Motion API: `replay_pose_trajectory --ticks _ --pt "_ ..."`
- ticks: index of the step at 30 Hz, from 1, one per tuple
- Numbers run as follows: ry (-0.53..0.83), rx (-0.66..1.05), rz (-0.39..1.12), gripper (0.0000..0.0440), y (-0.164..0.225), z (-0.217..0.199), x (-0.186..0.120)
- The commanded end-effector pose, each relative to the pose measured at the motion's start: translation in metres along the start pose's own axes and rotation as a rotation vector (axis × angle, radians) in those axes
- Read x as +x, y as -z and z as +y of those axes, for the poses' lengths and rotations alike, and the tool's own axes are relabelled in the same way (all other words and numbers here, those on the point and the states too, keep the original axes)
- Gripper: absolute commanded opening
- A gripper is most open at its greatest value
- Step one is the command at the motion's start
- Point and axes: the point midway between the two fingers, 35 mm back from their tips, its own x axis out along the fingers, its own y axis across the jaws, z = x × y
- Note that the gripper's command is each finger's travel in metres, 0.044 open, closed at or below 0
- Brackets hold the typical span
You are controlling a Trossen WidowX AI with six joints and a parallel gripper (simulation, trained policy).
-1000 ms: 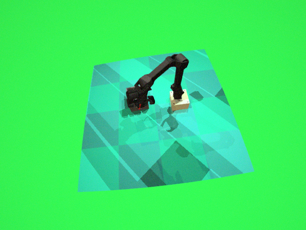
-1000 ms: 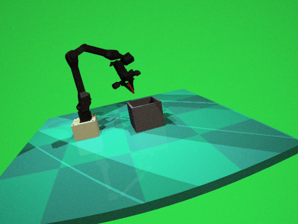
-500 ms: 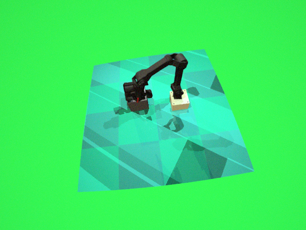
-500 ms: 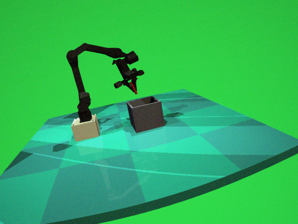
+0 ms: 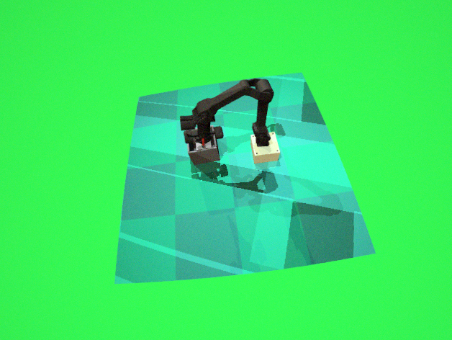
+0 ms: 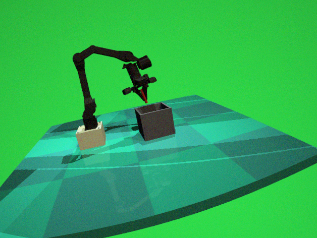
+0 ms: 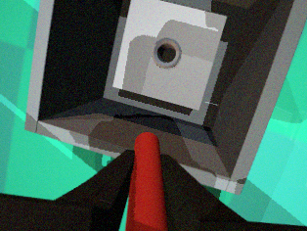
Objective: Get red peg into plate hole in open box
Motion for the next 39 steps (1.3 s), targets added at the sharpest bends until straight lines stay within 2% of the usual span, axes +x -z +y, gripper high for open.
replay_pose_trajectory --ticks 1,13,39 --pt "0.017 -0.007 0.005 0.0 -0.006 -0.001 0.003" --pt "0.069 -0.011 0.01 0.0 -0.027 -0.005 0.023" --pt "0.107 -0.037 0.065 0.0 -0.044 -0.006 0.083"
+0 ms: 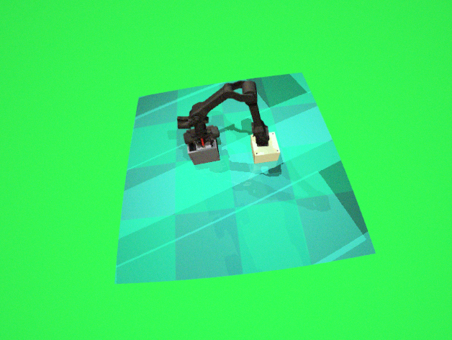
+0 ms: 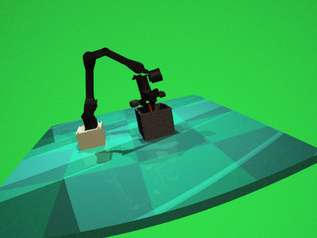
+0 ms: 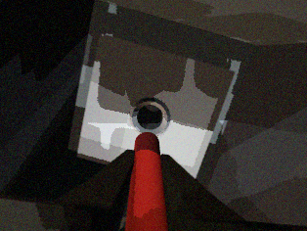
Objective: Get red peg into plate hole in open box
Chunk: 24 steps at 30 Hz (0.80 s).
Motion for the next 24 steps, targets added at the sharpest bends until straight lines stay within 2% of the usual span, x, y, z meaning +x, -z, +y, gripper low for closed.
replay_pose_trajectory --ticks 1,10,16,20,24 --pt "0.013 -0.016 0.011 0.0 0.0 -0.002 0.01" --pt "0.032 -0.047 0.007 0.0008 -0.004 0.001 0.025" --pt "0.061 -0.065 0.018 0.0109 -0.004 -0.002 0.035" --pt "0.069 -0.063 0.051 0.0106 -0.002 -0.002 0.035" --pt "0.074 -0.057 0.086 0.0145 -0.005 0.002 0.032"
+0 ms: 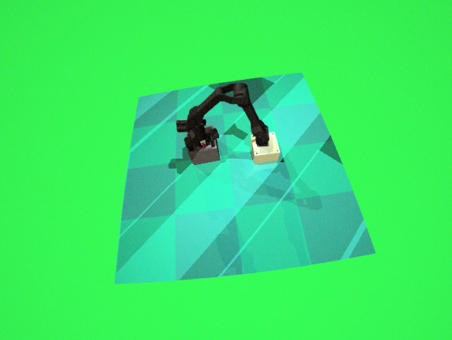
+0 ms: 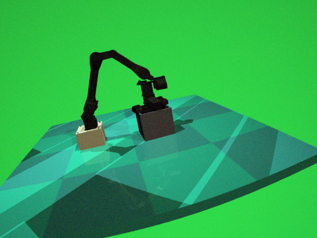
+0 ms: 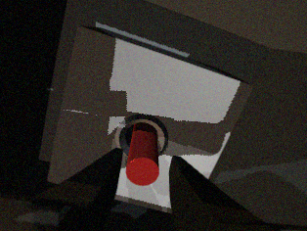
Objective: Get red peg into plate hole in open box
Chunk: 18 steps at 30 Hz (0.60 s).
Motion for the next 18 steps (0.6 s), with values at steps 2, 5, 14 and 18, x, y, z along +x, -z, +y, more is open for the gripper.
replay_pose_trajectory --ticks 2,5,14,18 --pt "-0.008 0.002 0.046 0.0152 -0.003 0.006 -0.006" --pt "-0.012 0.011 0.082 0.0157 -0.005 0.007 -0.009" --pt "-0.026 0.029 0.162 0.0187 -0.011 0.011 -0.02" --pt "-0.034 0.037 0.19 0.02 -0.014 0.012 -0.025"
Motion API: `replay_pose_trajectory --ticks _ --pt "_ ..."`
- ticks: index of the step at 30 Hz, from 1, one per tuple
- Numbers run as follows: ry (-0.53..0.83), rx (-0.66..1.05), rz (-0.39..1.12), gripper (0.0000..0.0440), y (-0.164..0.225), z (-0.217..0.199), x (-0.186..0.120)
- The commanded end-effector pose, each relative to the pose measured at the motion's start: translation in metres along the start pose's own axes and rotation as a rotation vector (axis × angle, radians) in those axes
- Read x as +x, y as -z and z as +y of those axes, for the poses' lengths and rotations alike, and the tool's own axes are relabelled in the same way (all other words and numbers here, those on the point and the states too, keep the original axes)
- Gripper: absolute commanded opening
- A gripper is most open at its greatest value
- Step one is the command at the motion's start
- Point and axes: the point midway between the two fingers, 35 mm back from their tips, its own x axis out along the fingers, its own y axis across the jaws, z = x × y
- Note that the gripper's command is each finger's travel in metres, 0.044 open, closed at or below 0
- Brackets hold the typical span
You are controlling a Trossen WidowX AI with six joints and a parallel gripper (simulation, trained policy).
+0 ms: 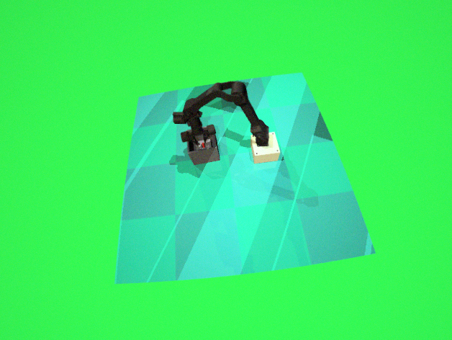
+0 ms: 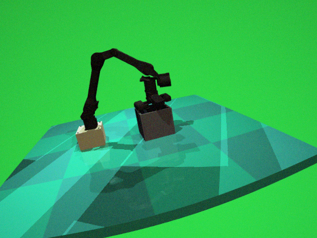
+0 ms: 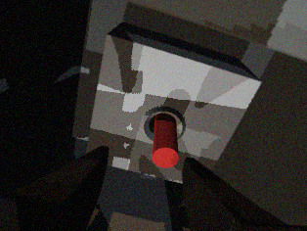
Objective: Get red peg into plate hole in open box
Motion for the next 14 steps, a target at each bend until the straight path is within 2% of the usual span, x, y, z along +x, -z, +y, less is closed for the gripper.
replay_pose_trajectory --ticks 1,14 --pt "-0.006 0.001 0.026 0.0205 -0.001 0.002 -0.004" --pt "-0.034 0.029 0.078 0.0247 -0.01 0.005 -0.021"
